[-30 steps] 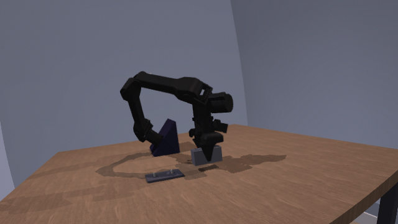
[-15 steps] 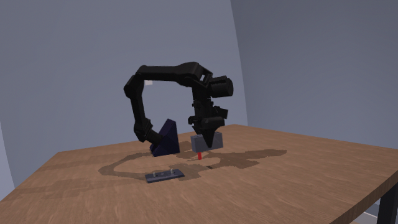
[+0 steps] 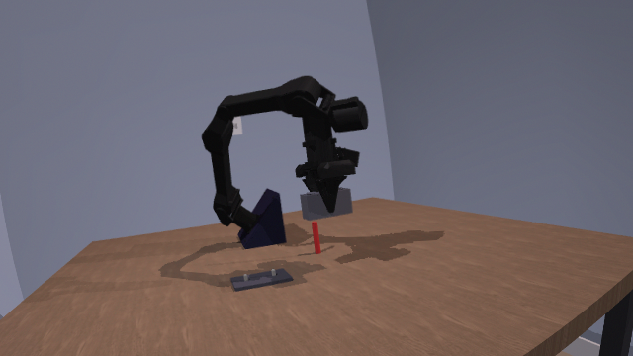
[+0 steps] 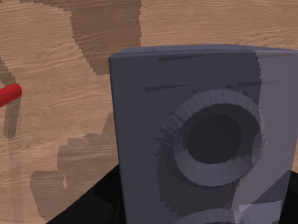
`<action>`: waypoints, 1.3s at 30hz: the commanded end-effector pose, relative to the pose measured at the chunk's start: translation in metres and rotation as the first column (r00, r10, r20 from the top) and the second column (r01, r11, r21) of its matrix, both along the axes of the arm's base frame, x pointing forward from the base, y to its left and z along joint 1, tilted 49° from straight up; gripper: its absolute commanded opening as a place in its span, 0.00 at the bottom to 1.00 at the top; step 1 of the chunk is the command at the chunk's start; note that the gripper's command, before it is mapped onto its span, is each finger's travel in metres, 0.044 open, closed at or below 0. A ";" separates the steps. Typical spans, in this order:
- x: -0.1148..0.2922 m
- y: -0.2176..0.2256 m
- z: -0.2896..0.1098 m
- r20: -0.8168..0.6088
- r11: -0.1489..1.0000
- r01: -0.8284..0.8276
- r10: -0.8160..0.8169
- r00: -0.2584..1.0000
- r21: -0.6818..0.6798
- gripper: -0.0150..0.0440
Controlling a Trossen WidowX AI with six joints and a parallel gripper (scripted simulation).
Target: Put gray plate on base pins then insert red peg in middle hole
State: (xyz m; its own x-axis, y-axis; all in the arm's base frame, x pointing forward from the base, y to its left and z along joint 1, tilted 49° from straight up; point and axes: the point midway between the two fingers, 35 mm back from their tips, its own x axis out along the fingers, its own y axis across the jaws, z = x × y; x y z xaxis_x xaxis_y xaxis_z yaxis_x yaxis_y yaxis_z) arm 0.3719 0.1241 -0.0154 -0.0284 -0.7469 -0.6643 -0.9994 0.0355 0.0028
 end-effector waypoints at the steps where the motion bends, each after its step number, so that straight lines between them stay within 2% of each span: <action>1: 0.000 0.011 0.009 0.005 1.000 -0.004 0.004 1.000 0.006 0.25; 7: 0.001 0.009 0.014 0.004 1.000 -0.006 0.006 1.000 0.007 0.25; 39: 0.003 -0.087 0.054 -0.006 1.000 0.008 -0.007 1.000 0.012 0.25</action>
State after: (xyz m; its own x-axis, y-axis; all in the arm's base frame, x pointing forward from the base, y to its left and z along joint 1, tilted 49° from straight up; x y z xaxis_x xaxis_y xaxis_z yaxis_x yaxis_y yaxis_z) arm 0.3768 0.0465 0.0345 -0.0386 -0.7354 -0.6765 -0.9989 0.0470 0.0059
